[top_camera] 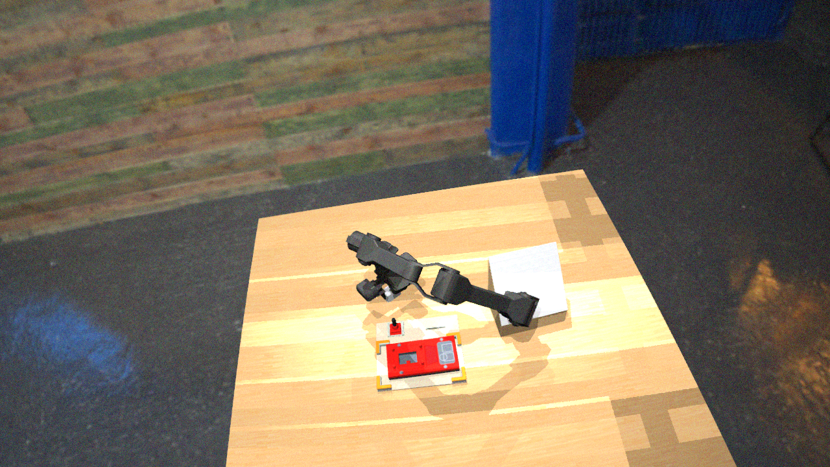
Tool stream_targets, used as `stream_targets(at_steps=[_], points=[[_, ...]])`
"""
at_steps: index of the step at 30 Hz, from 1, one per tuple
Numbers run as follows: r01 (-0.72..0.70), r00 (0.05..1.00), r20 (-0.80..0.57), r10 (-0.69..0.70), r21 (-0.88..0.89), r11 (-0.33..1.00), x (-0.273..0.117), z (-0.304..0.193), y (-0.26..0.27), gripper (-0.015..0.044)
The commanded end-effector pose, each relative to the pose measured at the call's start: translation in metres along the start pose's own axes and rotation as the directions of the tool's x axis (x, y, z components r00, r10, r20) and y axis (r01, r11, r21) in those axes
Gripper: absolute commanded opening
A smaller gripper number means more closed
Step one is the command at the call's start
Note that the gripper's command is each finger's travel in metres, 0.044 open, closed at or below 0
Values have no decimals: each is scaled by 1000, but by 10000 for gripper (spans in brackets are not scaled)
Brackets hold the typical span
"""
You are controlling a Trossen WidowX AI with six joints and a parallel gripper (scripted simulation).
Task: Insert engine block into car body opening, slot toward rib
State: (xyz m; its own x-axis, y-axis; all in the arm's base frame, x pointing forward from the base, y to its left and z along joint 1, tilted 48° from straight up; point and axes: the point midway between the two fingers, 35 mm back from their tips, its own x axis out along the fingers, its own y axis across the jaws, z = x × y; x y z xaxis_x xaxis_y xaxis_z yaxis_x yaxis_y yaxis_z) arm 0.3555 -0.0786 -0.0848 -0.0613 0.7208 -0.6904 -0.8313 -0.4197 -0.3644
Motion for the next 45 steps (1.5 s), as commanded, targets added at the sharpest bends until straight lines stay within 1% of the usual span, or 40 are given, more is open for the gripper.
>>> stream_targets(at_steps=[1,45], points=[[4,1000,5,-4,3,1000,8,1,0,0],[7,1000,8,-7,3,1000,88,2,-1,0]])
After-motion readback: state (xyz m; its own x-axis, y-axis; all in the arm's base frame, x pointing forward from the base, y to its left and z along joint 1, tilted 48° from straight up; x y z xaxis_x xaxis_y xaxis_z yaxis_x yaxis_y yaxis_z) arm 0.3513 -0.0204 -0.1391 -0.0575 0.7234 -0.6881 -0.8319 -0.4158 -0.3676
